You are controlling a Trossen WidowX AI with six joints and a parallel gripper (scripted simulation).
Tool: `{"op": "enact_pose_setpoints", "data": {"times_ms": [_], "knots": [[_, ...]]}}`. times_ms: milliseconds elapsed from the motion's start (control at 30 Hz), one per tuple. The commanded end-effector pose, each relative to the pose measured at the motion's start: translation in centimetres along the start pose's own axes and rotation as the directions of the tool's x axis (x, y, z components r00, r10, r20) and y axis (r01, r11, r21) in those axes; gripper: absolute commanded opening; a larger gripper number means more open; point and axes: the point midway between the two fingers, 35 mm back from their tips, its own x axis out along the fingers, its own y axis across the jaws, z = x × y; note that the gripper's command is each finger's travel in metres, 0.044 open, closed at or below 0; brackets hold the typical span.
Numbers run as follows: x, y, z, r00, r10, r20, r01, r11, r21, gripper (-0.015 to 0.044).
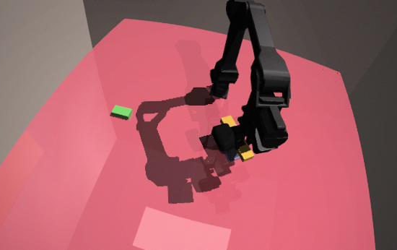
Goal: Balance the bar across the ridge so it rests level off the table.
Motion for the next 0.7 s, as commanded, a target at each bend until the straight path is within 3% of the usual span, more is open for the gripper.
{"op": "enact_pose_setpoints", "data": {"times_ms": [0,433,667], "knots": [[0.0,0.0,0.0,1.0,0.0,0.0,0.0,1.0,0.0,0.0],[0.0,0.0,0.0,1.0,0.0,0.0,0.0,1.0,0.0,0.0],[0.0,0.0,0.0,1.0,0.0,0.0,0.0,1.0,0.0,0.0167]]}}
